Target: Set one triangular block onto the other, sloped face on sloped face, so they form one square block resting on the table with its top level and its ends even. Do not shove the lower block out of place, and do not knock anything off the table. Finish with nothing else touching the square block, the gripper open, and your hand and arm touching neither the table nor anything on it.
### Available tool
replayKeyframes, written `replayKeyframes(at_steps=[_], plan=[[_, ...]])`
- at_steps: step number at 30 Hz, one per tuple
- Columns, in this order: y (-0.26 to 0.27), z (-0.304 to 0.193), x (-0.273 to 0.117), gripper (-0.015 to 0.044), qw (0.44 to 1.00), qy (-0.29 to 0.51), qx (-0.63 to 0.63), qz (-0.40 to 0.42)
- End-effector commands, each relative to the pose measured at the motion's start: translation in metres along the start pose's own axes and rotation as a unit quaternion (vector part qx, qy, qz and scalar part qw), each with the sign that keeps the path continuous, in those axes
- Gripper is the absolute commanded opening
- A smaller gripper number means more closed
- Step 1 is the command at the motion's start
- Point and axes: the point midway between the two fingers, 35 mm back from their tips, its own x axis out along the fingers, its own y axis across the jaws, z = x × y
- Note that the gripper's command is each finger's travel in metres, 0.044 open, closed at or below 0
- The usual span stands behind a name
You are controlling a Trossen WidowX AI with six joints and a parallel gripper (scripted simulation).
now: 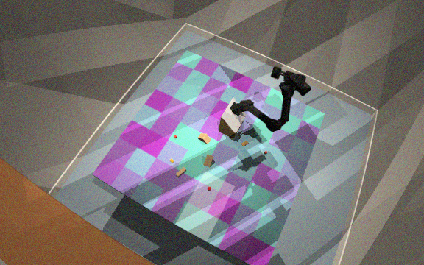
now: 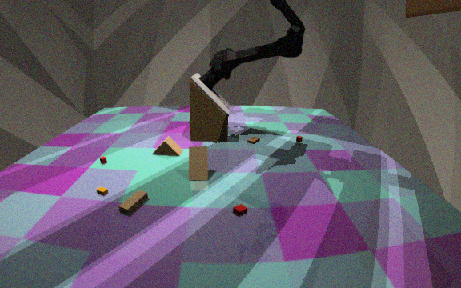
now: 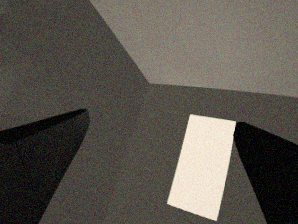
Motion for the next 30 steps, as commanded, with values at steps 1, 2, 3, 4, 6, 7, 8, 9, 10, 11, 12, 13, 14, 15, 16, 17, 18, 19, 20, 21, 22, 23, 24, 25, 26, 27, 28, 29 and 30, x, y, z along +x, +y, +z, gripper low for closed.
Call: replayKeyframes(at_steps=[1, 2, 3, 4, 6, 7, 8, 9, 10, 11, 12, 13, 14, 15, 16, 17, 18, 19, 20, 21, 22, 23, 24, 25, 26, 27, 28, 29, 30], plan=[[0.021, -0.016, 0.018, 0.044, 0.998, -0.012, 0.058, -0.008], [0.03, -0.022, 0.023, 0.044, 0.997, -0.015, 0.071, -0.006], [0.039, -0.027, 0.029, 0.044, 0.996, -0.019, 0.083, -0.002], [0.049, -0.031, 0.034, 0.044, 0.995, -0.023, 0.096, 0.001], [0.069, -0.039, 0.046, 0.044, 0.992, -0.031, 0.121, 0.01], [0.074, -0.037, 0.055, 0.044, 0.99, -0.038, 0.137, 0.011], [0.08, -0.035, 0.063, 0.044, 0.987, -0.046, 0.153, 0.012], [0.087, -0.032, 0.072, 0.044, 0.984, -0.053, 0.169, 0.014], [0.096, -0.031, 0.08, 0.044, 0.981, -0.059, 0.182, 0.019], [0.106, -0.032, 0.086, 0.044, 0.979, -0.064, 0.191, 0.026], [0.116, -0.032, 0.093, 0.044, 0.977, -0.069, 0.201, 0.034], [0.127, -0.032, 0.099, 0.044, 0.974, -0.074, 0.21, 0.042], [0.138, -0.031, 0.105, 0.044, 0.971, -0.079, 0.219, 0.05], [0.148, -0.03, 0.111, 0.044, 0.968, -0.084, 0.228, 0.058], [0.159, -0.028, 0.118, 0.044, 0.965, -0.09, 0.236, 0.067], [0.17, -0.022, 0.124, 0.044, 0.959, -0.097, 0.253, 0.077], [0.179, -0.018, 0.129, 0.044, 0.955, -0.103, 0.266, 0.085], [0.187, -0.014, 0.134, 0.044, 0.95, -0.108, 0.276, 0.093], [0.197, -0.008, 0.14, 0.044, 0.945, -0.115, 0.288, 0.104], [0.209, -0.001, 0.146, 0.044, 0.938, -0.124, 0.302, 0.117], [0.221, 0.006, 0.152, 0.044, 0.931, -0.132, 0.315, 0.129], [0.23, 0.013, 0.157, 0.044, 0.925, -0.138, 0.324, 0.139], [0.237, 0.018, 0.16, 0.044, 0.921, -0.143, 0.331, 0.147], [0.241, 0.021, 0.162, 0.044, 0.918, -0.147, 0.335, 0.153], [0.247, 0.025, 0.165, 0.044, 0.915, -0.151, 0.338, 0.159], [0.251, 0.03, 0.168, 0.044, 0.91, -0.156, 0.347, 0.164], [0.257, 0.041, 0.172, 0.044, 0.901, -0.165, 0.363, 0.173], [0.266, 0.055, 0.178, 0.044, 0.888, -0.176, 0.381, 0.187], [0.276, 0.065, 0.182, 0.044, 0.88, -0.186, 0.388, 0.2]])
